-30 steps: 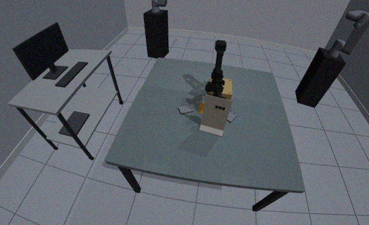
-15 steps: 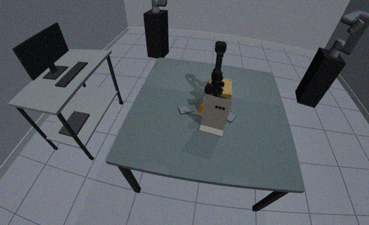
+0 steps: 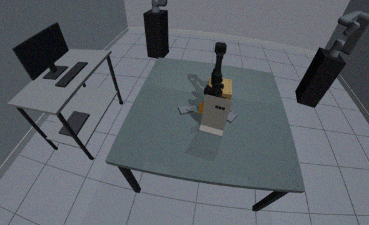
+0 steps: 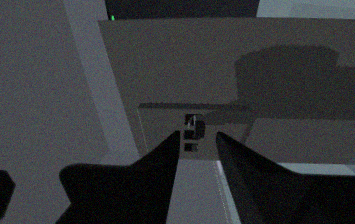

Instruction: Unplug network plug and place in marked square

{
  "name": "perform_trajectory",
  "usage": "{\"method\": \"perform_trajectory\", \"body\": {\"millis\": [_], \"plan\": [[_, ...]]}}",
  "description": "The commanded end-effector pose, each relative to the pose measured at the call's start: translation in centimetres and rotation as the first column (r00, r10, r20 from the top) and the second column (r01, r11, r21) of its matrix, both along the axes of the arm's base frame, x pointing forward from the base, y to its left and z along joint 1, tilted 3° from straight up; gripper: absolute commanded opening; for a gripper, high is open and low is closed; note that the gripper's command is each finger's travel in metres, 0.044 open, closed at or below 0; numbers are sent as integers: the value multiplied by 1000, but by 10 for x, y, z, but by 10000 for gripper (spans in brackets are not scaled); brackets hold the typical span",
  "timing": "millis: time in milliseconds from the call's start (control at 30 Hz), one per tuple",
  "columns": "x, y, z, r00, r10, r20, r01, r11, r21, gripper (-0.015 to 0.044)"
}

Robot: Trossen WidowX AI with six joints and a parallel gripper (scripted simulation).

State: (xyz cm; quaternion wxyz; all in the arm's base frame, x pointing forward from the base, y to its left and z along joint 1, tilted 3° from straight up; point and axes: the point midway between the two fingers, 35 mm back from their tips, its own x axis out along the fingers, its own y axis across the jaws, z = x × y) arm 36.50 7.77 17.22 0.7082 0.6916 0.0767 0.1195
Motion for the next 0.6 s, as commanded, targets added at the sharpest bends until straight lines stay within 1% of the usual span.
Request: {"method": "perform_trajectory", "body": {"millis": [0,267,567], "plan": [[7,1,1,1000,4,3,-4,1000,4,156],[17,0,1,1000,4,4,-4,1000,4,156],[17,0,1,1000,4,4,-4,1000,4,96]]}}
